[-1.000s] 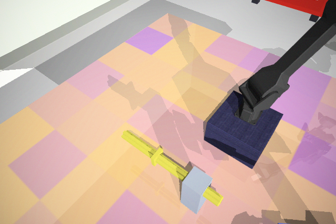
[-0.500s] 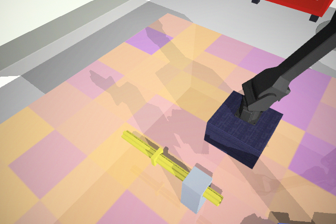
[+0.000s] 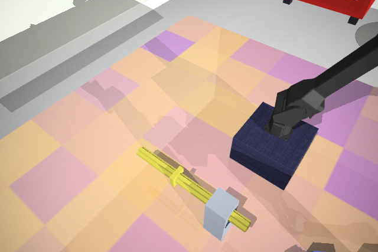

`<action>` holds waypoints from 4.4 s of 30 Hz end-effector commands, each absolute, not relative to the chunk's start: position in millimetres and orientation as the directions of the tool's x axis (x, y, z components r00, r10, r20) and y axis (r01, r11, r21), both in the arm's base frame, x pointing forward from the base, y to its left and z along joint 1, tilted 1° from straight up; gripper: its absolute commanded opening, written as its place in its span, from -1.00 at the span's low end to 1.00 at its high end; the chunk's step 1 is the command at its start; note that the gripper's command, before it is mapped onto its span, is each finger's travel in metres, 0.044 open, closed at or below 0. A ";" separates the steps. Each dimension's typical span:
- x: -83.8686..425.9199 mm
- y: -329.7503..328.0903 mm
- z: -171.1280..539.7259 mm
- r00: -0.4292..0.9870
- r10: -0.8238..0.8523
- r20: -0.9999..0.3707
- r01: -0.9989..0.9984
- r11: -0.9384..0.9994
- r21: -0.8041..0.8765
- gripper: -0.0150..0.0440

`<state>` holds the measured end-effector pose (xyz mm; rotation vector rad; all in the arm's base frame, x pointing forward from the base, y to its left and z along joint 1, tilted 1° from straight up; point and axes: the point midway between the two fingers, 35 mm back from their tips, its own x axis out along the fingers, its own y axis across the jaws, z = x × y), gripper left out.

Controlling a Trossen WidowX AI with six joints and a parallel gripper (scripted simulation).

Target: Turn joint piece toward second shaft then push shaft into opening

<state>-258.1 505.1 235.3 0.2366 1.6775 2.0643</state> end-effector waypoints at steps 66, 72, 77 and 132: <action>393.0 112.7 155.7 0.026 0.008 -1.000 0.044 0.999 0.009 1.00; 392.9 113.7 151.8 0.060 -0.010 -0.998 0.115 0.993 -0.003 1.00; 392.3 114.6 147.4 0.098 -0.029 -0.995 0.195 0.981 -0.009 1.00; 326.8 146.8 52.6 0.204 -0.075 -0.976 0.421 0.907 0.018 1.00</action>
